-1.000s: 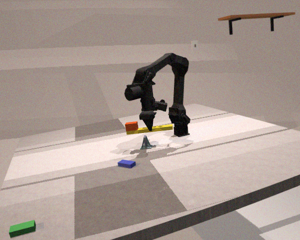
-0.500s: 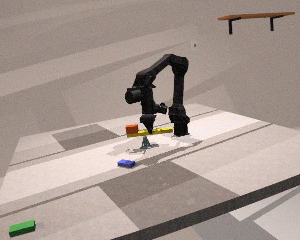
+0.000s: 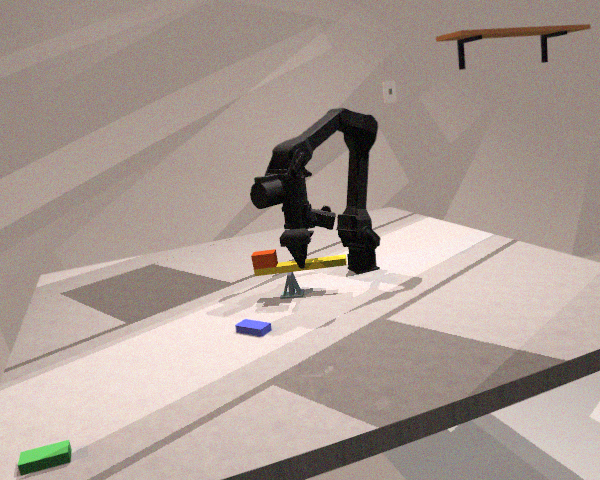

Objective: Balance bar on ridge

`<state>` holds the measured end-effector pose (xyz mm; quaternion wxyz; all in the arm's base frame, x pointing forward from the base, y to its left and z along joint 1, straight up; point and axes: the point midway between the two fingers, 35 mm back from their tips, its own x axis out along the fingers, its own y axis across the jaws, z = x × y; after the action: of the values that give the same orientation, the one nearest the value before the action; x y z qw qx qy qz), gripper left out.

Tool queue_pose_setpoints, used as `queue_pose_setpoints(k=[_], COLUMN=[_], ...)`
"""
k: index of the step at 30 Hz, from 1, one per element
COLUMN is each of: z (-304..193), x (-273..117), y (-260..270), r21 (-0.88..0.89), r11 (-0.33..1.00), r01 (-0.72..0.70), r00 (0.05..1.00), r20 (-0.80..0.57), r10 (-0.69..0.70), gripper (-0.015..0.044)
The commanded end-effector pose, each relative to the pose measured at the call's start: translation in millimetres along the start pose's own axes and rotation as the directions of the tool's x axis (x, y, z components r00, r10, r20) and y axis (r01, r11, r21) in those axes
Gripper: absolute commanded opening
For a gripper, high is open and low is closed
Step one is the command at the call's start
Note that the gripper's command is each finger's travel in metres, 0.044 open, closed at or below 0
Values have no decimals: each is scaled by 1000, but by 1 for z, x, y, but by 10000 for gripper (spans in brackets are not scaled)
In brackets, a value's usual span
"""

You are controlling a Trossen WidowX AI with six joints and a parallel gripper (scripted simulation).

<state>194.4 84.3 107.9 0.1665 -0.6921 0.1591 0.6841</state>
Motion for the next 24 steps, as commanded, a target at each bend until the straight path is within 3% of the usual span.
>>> queue_pose_setpoints(k=[1, 24], z=[-1, -1], x=[0, 2], y=[0, 0], r21=[-6, -6], r11=[1000, 1000], r01=[1, 1], r00=[1000, 1000], r20=[-3, -3], r10=[-1, -1], gripper=[0, 0])
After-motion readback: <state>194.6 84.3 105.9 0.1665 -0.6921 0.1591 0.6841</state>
